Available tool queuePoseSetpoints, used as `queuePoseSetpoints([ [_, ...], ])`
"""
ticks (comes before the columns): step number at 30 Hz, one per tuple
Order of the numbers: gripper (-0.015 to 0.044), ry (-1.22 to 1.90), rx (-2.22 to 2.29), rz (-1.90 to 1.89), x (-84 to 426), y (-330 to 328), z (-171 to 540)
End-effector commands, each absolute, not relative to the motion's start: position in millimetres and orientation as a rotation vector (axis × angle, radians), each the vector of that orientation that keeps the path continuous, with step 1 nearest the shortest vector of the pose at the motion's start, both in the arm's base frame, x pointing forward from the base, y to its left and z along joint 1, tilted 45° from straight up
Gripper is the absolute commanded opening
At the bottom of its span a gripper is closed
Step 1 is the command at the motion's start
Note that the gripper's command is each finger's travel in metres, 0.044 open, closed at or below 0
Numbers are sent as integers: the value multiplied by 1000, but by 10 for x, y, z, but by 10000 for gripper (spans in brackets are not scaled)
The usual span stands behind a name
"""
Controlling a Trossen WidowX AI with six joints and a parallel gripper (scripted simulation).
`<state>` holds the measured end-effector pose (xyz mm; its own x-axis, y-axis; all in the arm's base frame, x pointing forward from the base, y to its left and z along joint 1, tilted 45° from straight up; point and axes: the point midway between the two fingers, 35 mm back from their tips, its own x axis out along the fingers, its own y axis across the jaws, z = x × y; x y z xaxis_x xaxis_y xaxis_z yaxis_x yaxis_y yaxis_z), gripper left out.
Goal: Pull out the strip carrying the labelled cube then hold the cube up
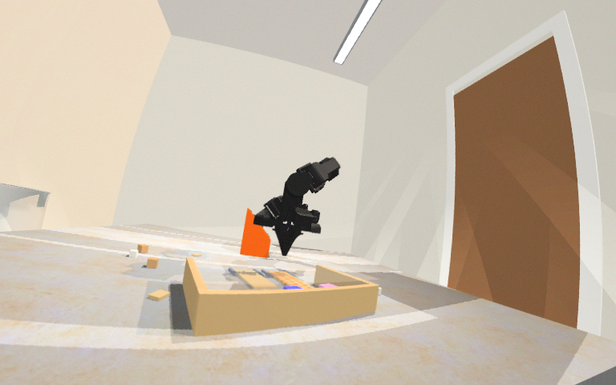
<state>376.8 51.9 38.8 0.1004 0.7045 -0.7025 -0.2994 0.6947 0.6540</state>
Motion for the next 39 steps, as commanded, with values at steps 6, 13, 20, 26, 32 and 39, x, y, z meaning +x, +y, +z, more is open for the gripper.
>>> queuePoseSetpoints([
  [6,0,1277,394,765,3769,632,260],
  [13,0,1277,394,766,3775,715,180],
  [20,0,1276,395,766,3775,798,102],
  [26,0,1276,396,768,3768,870,35],
  [32,0,1276,397,768,3766,887,19],
  [39,0,1276,397,768,3766,887,19],
])
